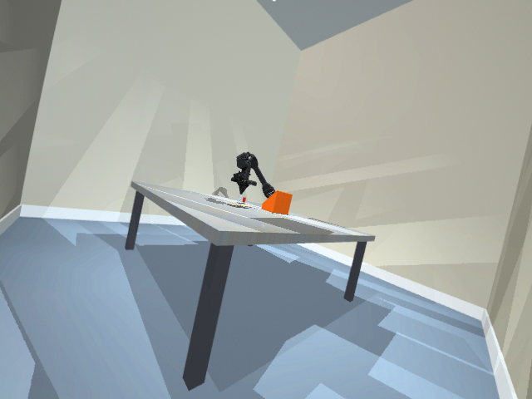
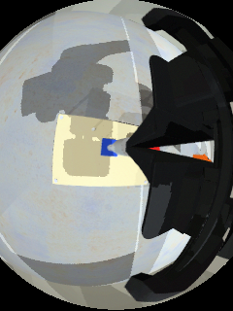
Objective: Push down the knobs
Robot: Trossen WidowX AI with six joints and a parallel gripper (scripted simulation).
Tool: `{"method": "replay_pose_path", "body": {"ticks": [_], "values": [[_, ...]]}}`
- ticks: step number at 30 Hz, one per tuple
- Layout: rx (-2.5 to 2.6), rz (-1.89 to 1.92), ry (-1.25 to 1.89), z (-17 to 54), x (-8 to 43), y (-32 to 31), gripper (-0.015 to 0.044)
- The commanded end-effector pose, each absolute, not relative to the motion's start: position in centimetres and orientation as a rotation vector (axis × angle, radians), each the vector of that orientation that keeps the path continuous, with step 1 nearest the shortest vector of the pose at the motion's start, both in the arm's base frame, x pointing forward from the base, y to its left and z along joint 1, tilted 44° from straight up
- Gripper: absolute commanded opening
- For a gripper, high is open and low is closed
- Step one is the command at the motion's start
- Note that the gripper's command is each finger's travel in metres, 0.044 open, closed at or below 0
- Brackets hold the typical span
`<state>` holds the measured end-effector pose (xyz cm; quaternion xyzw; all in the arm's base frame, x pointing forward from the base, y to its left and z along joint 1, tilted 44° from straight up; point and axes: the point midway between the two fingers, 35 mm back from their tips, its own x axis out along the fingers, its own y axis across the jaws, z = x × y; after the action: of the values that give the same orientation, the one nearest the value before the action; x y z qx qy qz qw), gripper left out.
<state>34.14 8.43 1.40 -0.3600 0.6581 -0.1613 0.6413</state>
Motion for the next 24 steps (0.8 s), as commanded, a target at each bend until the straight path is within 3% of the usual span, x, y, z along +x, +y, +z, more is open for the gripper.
{"method": "replay_pose_path", "body": {"ticks": [1, 24], "values": [[-0.828, -0.368, 1.499, 1.36, 34.17, 8.35, 0.0000], [-0.828, -0.369, 1.499, 0.93, 34.21, 7.94, 0.0000]]}}
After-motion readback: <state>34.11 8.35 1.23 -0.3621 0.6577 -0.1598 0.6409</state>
